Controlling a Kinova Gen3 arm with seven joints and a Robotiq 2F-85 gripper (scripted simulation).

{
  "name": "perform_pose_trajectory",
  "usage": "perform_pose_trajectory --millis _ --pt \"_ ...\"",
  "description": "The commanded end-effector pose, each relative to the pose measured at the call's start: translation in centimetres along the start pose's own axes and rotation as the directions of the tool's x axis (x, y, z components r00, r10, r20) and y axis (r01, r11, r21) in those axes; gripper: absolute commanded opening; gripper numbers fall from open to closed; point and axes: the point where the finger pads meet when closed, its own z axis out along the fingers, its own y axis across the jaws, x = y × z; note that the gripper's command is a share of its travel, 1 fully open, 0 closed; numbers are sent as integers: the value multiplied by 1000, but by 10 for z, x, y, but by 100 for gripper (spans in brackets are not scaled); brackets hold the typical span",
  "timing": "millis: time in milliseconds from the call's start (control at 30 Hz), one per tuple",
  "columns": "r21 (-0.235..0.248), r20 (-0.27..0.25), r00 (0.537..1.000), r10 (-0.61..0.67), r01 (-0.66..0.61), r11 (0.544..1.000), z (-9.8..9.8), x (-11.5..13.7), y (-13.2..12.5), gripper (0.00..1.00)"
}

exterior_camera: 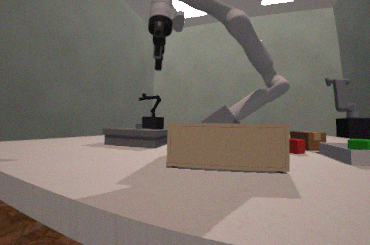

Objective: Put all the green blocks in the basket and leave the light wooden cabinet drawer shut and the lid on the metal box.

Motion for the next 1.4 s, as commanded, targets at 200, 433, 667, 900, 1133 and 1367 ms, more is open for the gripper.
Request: perform_pose_trajectory --millis 200,433,667,900,1133,1367 --pt "-33 77 948 -310 313 949 -24 97 66 100" --pt "-28 80 881 -466 469 883 -23 160 87 100" --pt "-16 69 745 -663 666 746 -10 243 97 100" --pt "-8 52 630 -775 776 630 6 321 93 100" --pt "-2 21 470 -883 883 470 27 395 72 100" --pt "-1 -8 341 -940 940 341 46 454 46 100"
